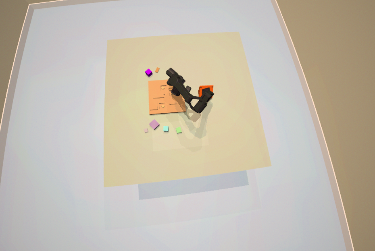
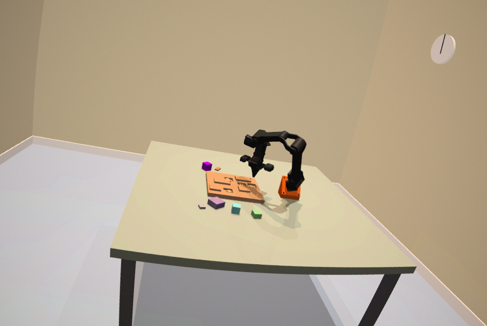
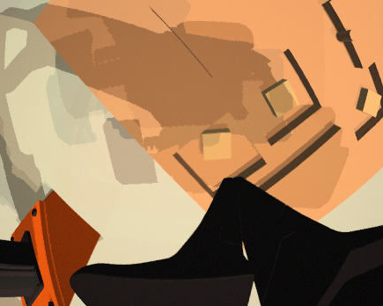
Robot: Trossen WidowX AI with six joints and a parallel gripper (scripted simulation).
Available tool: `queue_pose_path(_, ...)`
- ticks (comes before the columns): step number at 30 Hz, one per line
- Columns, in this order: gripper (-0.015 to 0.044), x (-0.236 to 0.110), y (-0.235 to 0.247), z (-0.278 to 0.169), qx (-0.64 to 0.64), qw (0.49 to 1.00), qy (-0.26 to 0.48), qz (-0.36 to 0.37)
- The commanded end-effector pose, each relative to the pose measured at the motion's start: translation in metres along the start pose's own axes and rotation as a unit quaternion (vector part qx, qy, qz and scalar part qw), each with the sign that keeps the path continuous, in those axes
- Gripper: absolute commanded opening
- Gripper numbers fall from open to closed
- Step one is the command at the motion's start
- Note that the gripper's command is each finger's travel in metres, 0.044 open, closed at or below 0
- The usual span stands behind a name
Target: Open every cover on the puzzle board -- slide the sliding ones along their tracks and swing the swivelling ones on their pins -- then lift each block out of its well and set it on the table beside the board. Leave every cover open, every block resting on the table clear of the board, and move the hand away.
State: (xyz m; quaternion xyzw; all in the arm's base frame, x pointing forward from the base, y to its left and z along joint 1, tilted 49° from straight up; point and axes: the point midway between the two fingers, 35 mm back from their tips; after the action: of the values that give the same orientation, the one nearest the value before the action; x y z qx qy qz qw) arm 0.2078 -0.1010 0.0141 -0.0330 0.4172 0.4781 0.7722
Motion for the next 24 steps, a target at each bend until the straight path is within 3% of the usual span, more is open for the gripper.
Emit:
queue_pose_path(1, 0.0000, 0.013, 0.001, 0.000, 0.002, 1.000, -0.002, 0.003)
queue_pose_path(8, 0.0000, 0.043, 0.002, -0.002, 0.001, 1.000, -0.003, 0.003)
queue_pose_path(24, 0.0000, 0.055, 0.002, -0.002, 0.001, 1.000, -0.004, 0.003)
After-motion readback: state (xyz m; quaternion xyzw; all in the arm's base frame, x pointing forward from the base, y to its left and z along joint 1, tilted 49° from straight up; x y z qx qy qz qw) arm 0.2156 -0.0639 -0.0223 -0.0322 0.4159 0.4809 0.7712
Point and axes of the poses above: the point midway between the two fingers, 35 mm back from their tips, its own x axis out along the fingers, its own y axis across the jaws, z = x × y, and after that the axes turned 3 degrees about -x, right-handed
